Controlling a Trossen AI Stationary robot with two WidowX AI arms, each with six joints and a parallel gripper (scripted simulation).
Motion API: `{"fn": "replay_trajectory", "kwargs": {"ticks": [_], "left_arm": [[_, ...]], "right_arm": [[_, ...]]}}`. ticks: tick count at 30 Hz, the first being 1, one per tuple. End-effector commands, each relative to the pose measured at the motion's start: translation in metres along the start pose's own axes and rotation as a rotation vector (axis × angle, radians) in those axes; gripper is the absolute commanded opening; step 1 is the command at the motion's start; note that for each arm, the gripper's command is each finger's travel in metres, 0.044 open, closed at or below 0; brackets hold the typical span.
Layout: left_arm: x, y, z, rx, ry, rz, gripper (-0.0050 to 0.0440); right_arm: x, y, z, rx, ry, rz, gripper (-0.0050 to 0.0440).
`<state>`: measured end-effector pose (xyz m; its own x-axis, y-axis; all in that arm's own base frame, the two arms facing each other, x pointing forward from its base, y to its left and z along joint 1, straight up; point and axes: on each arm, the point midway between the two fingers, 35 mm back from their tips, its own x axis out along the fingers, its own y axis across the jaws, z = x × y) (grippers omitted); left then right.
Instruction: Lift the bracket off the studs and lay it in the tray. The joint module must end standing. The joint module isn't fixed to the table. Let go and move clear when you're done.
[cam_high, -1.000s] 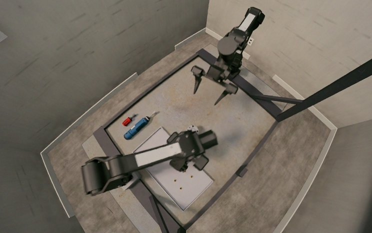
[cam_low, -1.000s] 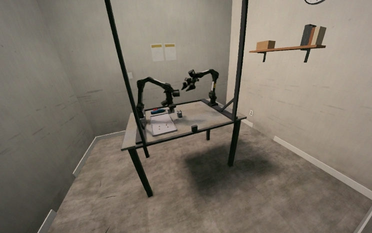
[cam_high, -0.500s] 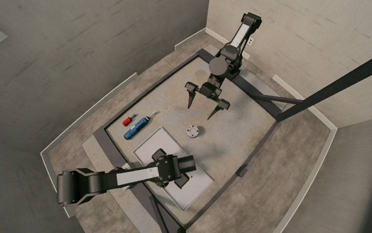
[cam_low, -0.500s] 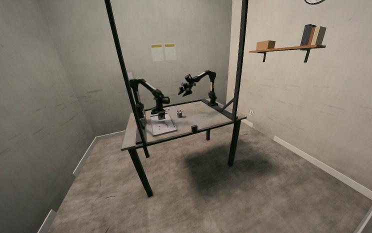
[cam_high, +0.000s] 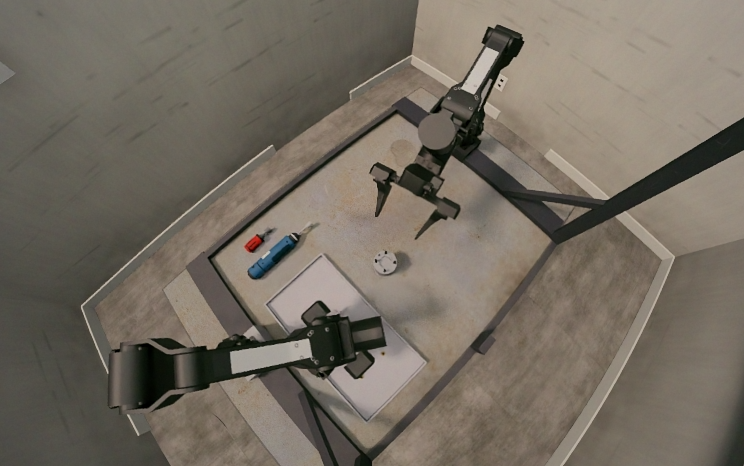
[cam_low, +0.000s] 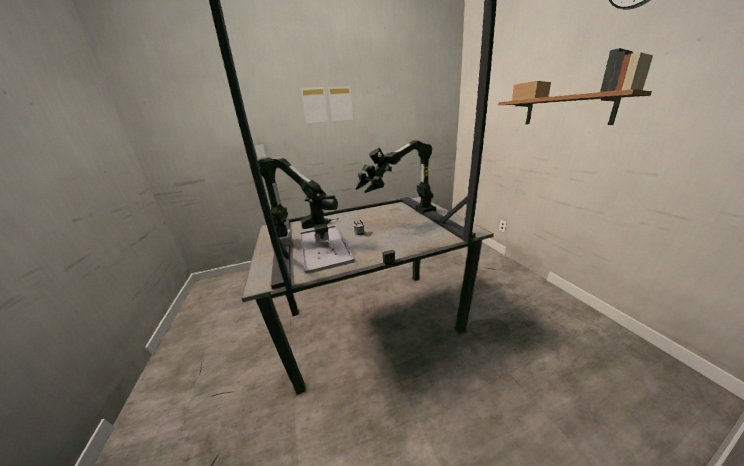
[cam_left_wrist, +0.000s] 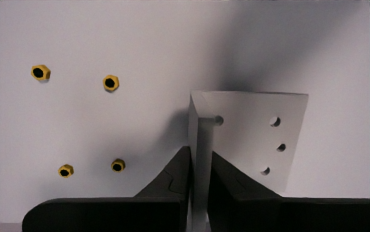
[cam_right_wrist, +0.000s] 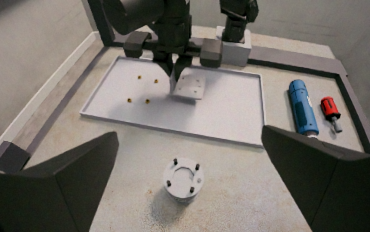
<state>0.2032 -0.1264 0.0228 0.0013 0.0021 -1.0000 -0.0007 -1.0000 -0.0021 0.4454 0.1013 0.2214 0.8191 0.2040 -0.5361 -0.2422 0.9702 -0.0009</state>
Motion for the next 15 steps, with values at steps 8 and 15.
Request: {"fn": "replay_trajectory", "kwargs": {"ticks": [8,15], "left_arm": [[0.012,0.000,0.000,-0.003,0.000,0.001,-0.0050],[0.017,0.000,0.001,-0.003,0.000,0.001,-0.0050]], "right_arm": [[-0.007,0.000,0.013,0.000,-0.034,0.000,0.0440],[-0.007,0.000,0.013,0.000,-0.034,0.000,0.0440]]}}
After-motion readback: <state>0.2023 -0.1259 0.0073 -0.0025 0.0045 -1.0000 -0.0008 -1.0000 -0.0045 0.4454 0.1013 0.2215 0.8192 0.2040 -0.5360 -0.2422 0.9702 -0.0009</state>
